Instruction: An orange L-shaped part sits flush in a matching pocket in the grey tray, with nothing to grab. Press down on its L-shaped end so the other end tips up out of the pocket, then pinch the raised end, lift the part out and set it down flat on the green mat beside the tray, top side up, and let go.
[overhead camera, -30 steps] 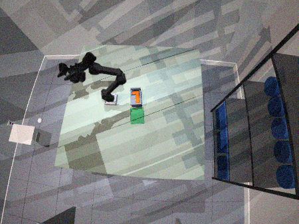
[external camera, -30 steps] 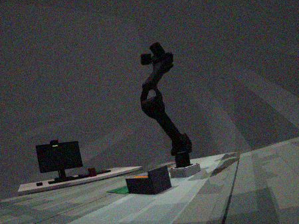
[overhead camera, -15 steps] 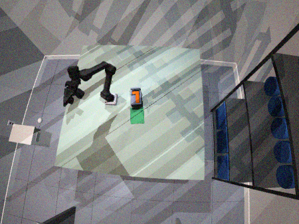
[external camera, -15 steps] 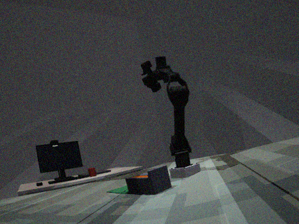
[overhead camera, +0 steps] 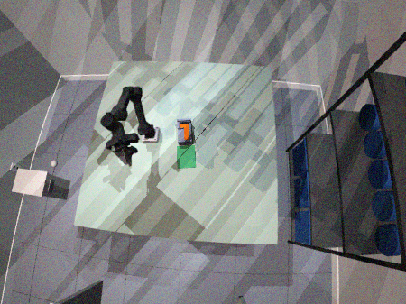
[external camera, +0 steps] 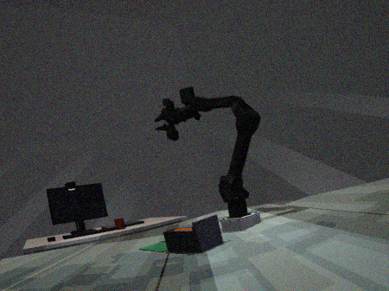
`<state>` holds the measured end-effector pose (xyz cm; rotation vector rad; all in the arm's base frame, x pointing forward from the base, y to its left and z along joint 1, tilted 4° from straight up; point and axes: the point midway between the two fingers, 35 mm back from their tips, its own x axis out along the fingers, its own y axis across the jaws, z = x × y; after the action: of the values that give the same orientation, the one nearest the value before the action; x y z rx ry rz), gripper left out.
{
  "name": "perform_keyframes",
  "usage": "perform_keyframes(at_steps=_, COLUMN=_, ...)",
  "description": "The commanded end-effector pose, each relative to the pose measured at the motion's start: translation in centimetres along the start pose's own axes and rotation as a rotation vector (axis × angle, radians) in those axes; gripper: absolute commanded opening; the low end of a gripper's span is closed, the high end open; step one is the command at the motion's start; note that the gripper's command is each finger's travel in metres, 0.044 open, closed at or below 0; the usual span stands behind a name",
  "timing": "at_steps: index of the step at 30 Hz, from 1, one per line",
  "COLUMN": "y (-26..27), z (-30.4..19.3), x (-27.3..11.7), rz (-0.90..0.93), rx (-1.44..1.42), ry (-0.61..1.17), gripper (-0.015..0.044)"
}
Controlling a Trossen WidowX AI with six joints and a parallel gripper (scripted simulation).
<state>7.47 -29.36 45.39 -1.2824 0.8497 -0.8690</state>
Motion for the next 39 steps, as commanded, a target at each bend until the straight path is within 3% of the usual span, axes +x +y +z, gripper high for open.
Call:
perform_keyframes(at_steps=1, y=4.3, z=4.1, x=2.4, rz=0.170, rx=0.199, ry=-0.116, gripper=0.0180)
perform_keyframes(at_steps=6, y=10.0, z=10.7, x=3.5, rz=0.438, rx=0.416, ry=-0.224, gripper=0.0180)
perform_keyframes(at_steps=11, y=16.0, z=17.5, x=2.1, rz=0.741, rx=0.556, ry=-0.261, gripper=0.0180)
perform_keyframes(at_steps=22, y=27.7, z=28.2, x=-8.5, rz=1.329, rx=0.555, ry=-0.096, gripper=0.0180)
perform_keyframes(at_steps=29, y=33.2, z=29.9, x=-17.4, rz=1.511, rx=0.379, ry=0.127, gripper=0.0180)
perform_keyframes(at_steps=34, y=36.0, z=28.7, x=-23.8, rz=1.534, rx=0.214, ry=0.316, gripper=0.0180)
perform_keyframes(at_steps=39, y=36.6, z=28.1, x=-25.4, rz=1.519, rx=0.165, ry=0.367, gripper=0.0180)
